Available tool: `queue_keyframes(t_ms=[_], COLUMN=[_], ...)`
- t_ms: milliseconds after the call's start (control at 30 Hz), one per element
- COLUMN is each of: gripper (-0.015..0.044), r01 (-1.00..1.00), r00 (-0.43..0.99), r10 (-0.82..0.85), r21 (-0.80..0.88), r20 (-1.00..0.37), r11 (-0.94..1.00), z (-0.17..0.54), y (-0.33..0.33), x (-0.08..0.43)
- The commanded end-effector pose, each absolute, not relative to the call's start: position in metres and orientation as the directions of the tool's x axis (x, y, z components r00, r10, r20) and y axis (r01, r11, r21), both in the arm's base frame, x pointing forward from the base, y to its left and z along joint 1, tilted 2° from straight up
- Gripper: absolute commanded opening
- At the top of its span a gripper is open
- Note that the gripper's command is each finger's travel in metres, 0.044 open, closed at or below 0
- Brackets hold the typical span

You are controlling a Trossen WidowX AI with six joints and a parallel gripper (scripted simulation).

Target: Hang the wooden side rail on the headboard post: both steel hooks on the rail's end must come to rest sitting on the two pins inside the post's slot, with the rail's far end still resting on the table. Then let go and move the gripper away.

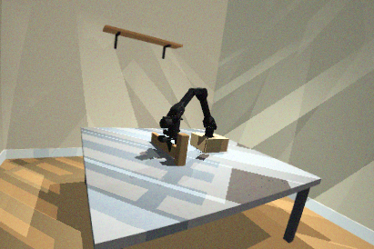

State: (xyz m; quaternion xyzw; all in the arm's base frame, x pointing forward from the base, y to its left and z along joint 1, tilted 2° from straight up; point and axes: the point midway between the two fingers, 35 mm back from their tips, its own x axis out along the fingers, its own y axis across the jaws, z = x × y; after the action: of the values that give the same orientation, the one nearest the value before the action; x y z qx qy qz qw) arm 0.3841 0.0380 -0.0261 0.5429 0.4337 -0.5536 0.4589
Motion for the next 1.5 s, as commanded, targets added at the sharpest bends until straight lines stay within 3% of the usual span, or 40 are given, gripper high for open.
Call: queue_keyframes(t_ms=[0, 533, 1100, 1467], gripper=[0.0, 0.0, 0.044, 0.044], r01=[0.979, 0.979, 0.979, 0.979], r00=[0.014, 0.014, 0.013, 0.013], r10=[-0.033, -0.033, -0.034, -0.035], r21=[0.02, 0.02, 0.019, 0.02], r20=[-0.999, -0.999, -0.999, -0.999], r11=[-0.203, -0.203, -0.203, -0.203], z=[-0.027, -0.029, 0.001, 0.013], y=[0.038, 0.038, 0.039, 0.012], x=[0.385, 0.385, 0.384, 0.378])
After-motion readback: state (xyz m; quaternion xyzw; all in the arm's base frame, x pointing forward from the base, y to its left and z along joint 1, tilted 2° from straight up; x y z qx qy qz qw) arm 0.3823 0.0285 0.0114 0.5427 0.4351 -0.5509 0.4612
